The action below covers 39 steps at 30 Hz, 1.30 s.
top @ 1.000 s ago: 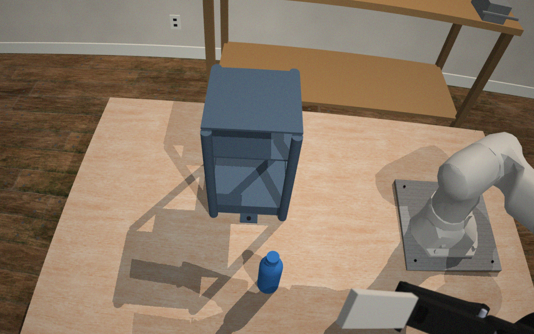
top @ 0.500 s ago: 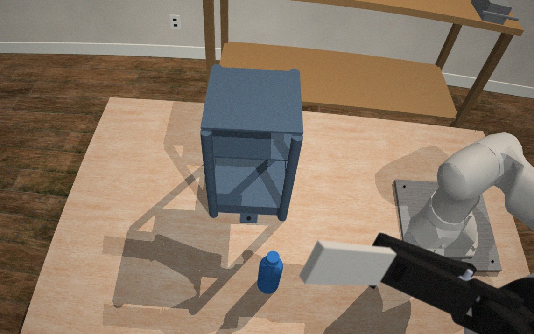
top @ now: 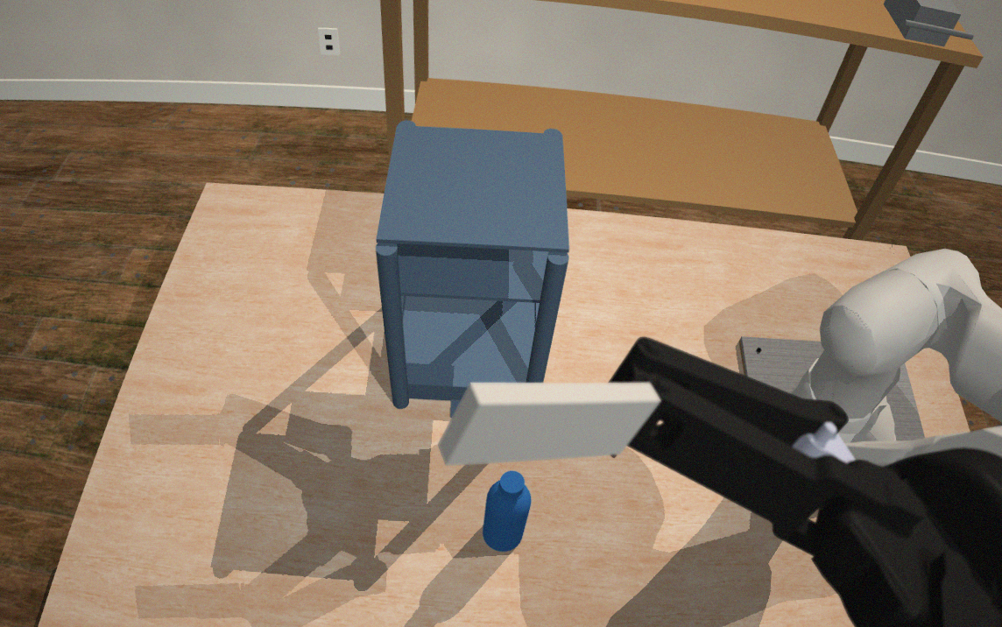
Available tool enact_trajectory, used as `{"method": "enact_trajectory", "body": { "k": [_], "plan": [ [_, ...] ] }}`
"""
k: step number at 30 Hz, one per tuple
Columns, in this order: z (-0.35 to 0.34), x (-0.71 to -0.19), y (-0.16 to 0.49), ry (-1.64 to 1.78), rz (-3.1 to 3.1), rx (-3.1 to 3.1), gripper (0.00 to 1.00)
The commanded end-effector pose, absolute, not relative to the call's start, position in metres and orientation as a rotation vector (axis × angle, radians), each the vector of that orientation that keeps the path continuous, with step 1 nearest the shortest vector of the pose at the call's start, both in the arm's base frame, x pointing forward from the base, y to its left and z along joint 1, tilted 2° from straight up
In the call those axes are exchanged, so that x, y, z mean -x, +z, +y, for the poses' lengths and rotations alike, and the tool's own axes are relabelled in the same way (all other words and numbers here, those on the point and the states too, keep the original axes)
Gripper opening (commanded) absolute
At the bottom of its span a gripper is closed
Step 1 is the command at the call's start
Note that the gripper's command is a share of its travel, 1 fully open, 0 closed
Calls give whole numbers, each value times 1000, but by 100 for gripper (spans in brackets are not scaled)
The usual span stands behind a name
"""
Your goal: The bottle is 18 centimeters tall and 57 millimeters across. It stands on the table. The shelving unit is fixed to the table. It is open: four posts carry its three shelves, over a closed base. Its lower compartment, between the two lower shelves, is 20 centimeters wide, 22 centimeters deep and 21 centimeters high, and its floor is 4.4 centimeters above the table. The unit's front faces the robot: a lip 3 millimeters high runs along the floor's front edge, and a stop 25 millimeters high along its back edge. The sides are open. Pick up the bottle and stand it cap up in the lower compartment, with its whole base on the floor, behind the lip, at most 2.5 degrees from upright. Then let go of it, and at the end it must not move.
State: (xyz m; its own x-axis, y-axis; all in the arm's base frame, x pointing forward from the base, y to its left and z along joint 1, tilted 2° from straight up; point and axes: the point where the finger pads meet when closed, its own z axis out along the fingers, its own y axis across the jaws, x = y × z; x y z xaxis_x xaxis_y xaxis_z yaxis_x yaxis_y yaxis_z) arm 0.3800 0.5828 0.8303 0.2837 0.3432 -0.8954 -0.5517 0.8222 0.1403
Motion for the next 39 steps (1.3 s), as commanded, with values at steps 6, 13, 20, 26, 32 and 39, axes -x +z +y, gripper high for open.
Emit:
{"method": "enact_trajectory", "body": {
  "k": [6, 13, 20, 26, 32, 39],
  "plan": [
    [598, -401, 822, 458, 1175, 416, 100],
    [598, -432, 801, 330, 1230, 585, 100],
    [593, -457, 774, 227, 1283, 730, 100],
    [587, -477, 748, 150, 1329, 848, 100],
    [576, -496, 713, 73, 1382, 980, 100],
    [560, -513, 675, 4, 1438, 1113, 100]
  ]
}}
